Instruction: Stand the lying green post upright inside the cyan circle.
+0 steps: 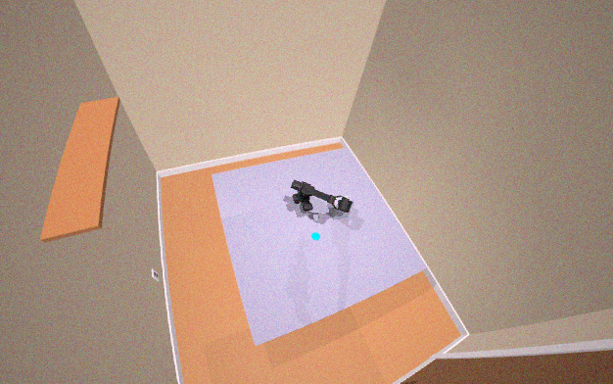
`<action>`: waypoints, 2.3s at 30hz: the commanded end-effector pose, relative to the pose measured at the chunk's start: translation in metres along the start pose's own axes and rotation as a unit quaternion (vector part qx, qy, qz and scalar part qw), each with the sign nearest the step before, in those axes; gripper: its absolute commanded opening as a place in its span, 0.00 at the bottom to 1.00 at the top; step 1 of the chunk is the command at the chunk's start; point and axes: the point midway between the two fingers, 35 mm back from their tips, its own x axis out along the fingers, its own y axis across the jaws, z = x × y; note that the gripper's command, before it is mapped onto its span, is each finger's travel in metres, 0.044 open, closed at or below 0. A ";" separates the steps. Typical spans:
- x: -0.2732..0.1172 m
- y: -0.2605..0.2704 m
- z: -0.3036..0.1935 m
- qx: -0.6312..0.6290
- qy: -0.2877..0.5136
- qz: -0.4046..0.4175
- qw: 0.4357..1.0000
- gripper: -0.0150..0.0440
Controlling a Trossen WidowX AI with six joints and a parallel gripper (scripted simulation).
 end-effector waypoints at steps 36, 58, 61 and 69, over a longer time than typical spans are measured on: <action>-0.009 0.125 -0.018 0.093 -0.002 0.006 0.996 0.29; -0.009 0.185 -0.049 0.143 0.003 0.018 0.990 0.29; -0.009 0.192 -0.054 0.149 0.005 0.020 0.989 0.29; -0.006 0.195 -0.059 0.151 0.006 0.009 0.988 0.29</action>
